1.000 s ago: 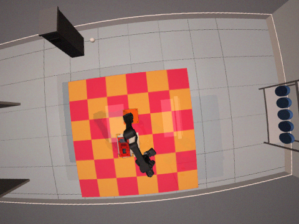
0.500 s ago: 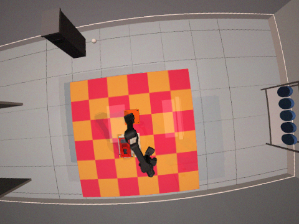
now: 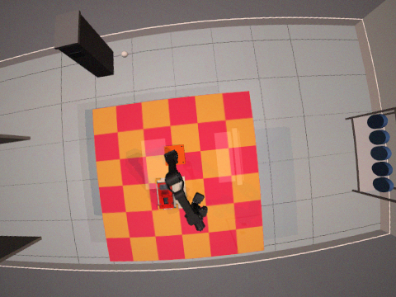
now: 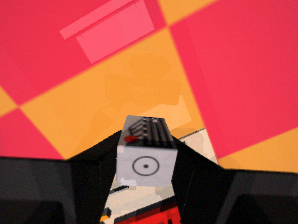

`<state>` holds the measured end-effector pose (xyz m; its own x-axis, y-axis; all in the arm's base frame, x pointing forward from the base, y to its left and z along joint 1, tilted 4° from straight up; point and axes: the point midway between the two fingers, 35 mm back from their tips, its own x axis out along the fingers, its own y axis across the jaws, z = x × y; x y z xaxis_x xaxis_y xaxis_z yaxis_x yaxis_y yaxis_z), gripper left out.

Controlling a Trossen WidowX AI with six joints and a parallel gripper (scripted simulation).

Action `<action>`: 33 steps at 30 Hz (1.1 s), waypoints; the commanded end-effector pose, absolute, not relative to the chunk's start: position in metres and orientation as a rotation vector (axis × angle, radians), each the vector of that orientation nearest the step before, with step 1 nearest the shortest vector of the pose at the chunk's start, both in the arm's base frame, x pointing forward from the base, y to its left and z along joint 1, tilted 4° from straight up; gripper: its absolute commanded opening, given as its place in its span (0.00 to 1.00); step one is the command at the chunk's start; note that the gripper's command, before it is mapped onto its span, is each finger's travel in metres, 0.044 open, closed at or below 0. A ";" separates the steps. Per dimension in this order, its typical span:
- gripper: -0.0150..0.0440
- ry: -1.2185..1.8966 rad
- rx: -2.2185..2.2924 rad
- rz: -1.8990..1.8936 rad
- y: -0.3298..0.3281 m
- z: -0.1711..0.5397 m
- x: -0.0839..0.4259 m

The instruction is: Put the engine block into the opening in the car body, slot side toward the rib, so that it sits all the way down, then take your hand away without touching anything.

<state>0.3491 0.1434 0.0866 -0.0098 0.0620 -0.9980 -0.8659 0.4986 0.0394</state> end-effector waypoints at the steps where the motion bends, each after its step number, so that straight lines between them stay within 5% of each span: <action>1: 0.25 1.387 -0.768 0.865 0.144 0.078 0.349; 33: 0.25 1.387 -0.768 0.865 0.148 0.012 0.348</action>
